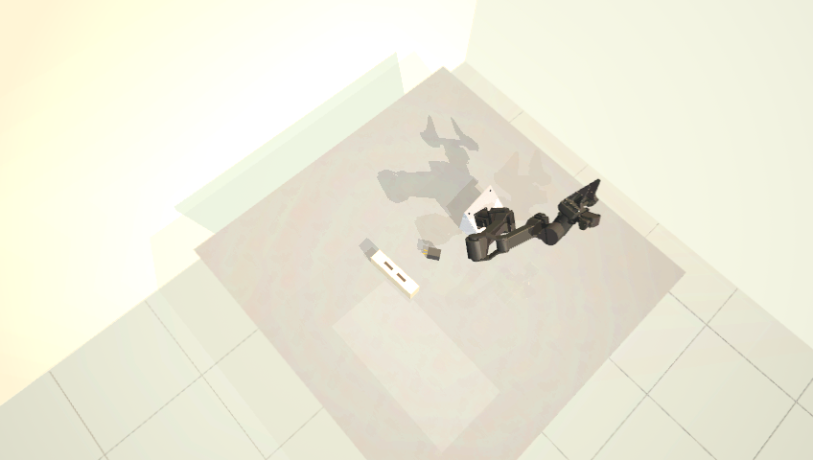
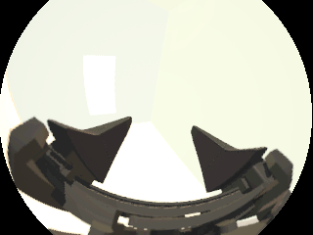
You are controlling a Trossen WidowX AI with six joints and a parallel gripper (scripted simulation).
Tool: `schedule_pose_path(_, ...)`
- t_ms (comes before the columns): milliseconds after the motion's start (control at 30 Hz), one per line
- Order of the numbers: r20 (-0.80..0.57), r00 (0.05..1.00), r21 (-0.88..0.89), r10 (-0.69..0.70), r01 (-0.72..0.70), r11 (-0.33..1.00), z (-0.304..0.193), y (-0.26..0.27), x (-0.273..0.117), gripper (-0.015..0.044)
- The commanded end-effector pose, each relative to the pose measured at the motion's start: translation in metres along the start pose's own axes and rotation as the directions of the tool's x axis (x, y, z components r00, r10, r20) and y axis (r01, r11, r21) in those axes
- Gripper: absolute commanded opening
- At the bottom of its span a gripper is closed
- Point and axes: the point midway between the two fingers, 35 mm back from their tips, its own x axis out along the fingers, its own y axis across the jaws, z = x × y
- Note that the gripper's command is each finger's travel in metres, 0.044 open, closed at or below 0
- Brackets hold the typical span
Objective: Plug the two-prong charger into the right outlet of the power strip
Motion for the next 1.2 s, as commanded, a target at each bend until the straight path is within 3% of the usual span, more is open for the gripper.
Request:
schedule_pose_path(0,0.000,1.000,-0.001,-0.001,0.001,1.000,0.000,0.000,0.000,0.0426)
schedule_pose_path(567,0.082,0.971,-0.089,-0.226,0.234,0.968,0.028,-0.050,-0.008,0.0440)
schedule_pose_path(1167,0.206,0.859,-0.161,-0.469,0.503,0.849,0.068,-0.103,-0.037,0.0440)
